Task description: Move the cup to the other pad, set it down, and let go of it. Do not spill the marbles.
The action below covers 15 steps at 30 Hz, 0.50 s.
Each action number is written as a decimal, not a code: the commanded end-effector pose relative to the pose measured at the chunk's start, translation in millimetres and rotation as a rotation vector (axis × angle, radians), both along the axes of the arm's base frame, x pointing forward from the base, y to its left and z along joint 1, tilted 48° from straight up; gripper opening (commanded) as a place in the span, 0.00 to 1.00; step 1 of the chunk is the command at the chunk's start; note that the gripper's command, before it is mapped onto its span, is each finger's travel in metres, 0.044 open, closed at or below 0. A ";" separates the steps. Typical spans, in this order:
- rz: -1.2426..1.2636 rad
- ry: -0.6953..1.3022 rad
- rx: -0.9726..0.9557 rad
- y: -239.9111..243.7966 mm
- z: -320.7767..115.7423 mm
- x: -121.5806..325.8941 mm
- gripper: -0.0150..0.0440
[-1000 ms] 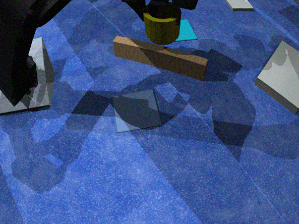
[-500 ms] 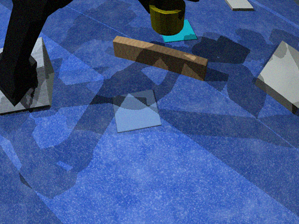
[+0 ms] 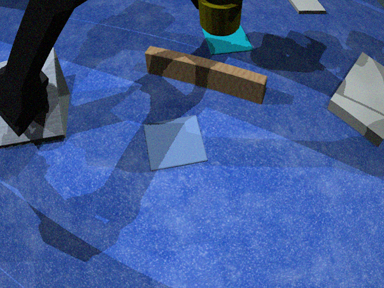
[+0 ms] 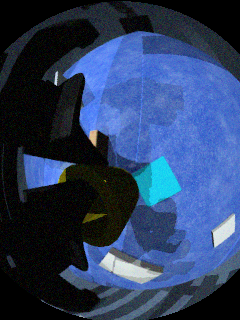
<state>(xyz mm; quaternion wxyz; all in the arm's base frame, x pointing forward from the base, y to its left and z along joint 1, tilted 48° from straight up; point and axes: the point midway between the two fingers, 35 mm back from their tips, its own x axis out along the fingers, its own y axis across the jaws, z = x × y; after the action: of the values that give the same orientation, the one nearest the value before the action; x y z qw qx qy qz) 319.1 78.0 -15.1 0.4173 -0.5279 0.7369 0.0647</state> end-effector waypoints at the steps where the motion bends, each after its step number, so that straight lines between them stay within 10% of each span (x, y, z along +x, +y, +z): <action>1: -0.001 -0.002 0.003 4.8 -3.3 3.3 0.25; 15: -0.001 -0.003 0.004 17.0 -16.0 15.6 0.25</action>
<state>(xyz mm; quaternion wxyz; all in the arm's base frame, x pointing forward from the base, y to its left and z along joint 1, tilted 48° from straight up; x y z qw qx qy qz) 332.7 91.1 -29.0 0.4180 -0.5277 0.7366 0.0648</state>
